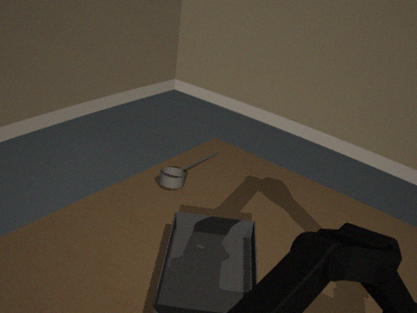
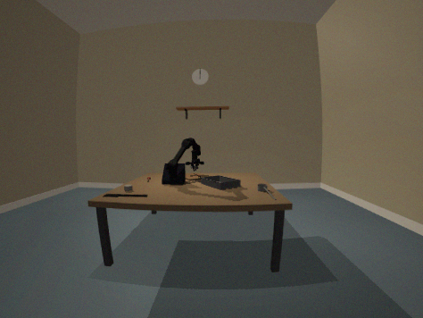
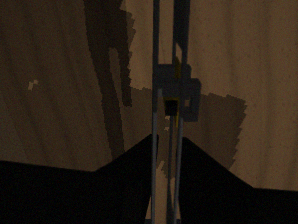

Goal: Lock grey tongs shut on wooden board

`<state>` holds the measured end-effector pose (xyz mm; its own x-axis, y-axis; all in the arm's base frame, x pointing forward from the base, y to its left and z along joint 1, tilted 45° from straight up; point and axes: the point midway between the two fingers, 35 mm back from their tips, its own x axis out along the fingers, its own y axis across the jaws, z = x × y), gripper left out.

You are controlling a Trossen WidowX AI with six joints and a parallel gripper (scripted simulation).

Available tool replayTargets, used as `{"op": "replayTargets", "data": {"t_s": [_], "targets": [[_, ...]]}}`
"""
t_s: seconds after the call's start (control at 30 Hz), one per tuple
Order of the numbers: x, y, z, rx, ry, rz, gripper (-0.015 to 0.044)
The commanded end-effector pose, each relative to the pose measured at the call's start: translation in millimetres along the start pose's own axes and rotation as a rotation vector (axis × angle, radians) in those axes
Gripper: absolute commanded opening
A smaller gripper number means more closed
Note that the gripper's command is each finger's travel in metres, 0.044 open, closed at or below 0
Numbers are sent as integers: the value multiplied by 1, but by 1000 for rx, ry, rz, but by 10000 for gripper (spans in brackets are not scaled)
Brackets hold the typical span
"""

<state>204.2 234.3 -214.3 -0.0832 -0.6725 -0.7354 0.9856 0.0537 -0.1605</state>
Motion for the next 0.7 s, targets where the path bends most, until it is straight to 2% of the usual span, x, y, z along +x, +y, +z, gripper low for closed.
{"op": "replayTargets", "data": {"t_s": [0.0, 0.43, 0.67], "targets": [[9, -1, 2, -4, -6, 2, -150], [20, -3, 3, -4, -6, 2, -150], [17, -2, 3, 0, -2, -1, 34]]}}
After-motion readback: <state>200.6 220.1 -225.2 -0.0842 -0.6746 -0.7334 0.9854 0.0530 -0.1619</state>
